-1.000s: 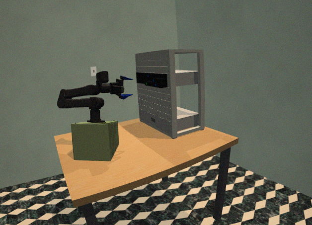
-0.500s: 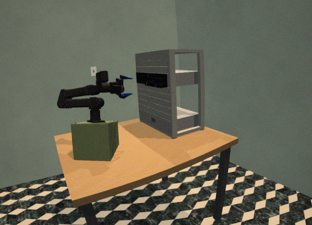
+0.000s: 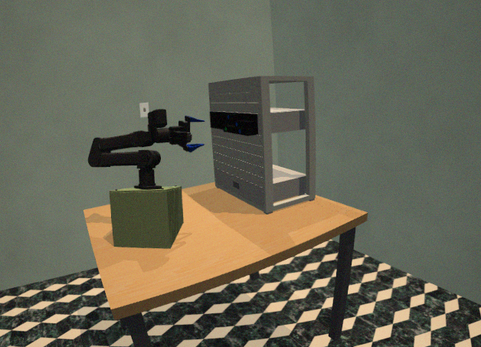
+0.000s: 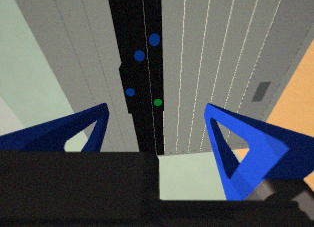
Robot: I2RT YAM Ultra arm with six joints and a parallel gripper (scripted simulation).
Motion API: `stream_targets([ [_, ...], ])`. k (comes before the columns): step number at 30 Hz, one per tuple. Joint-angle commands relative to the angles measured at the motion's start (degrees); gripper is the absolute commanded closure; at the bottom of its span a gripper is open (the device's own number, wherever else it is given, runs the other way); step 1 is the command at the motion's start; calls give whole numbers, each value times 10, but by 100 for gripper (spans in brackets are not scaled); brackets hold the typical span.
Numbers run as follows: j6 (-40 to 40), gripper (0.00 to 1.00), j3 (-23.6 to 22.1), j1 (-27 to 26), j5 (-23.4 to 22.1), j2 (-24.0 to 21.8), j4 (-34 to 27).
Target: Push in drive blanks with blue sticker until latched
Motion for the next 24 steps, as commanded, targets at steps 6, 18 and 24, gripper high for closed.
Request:
stream_targets([
  [6,-4,0,18,3,4,-16,22],
  [18,-9,0,14,38,37,-16,33],
  [24,-17,0,20,97,98,1,32],
])
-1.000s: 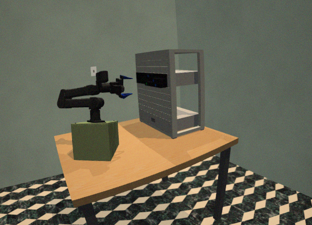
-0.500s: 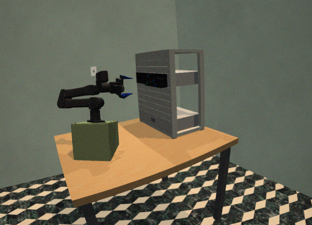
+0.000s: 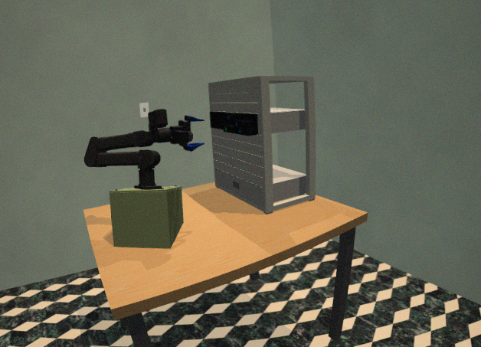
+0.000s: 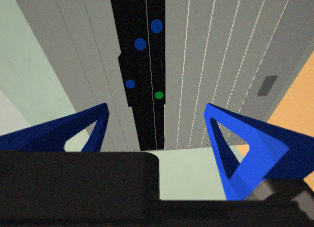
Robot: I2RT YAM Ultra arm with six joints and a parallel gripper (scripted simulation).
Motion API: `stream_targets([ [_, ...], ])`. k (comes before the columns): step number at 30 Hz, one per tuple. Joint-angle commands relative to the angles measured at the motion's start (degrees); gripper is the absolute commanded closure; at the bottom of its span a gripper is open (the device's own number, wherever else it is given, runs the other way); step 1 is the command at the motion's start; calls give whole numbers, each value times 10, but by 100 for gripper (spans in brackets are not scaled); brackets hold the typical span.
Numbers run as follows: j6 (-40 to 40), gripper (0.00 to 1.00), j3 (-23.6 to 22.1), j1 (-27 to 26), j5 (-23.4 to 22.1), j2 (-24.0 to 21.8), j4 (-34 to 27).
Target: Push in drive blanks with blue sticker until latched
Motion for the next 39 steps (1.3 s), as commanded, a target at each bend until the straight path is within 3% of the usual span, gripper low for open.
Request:
stream_targets([
  [1,-16,0,21,35,56,5,21],
  [8,-30,0,36,126,140,36,30],
  [10,-30,0,36,126,140,36,30],
  [17,-47,0,58,246,251,118,80],
  [25,-61,0,97,368,370,247,161],
  [27,-61,0,97,368,370,247,161],
  [28,-65,0,104,390,399,281,188],
  [32,-70,0,122,426,439,337,228],
  [39,-77,0,146,463,484,412,283],
])
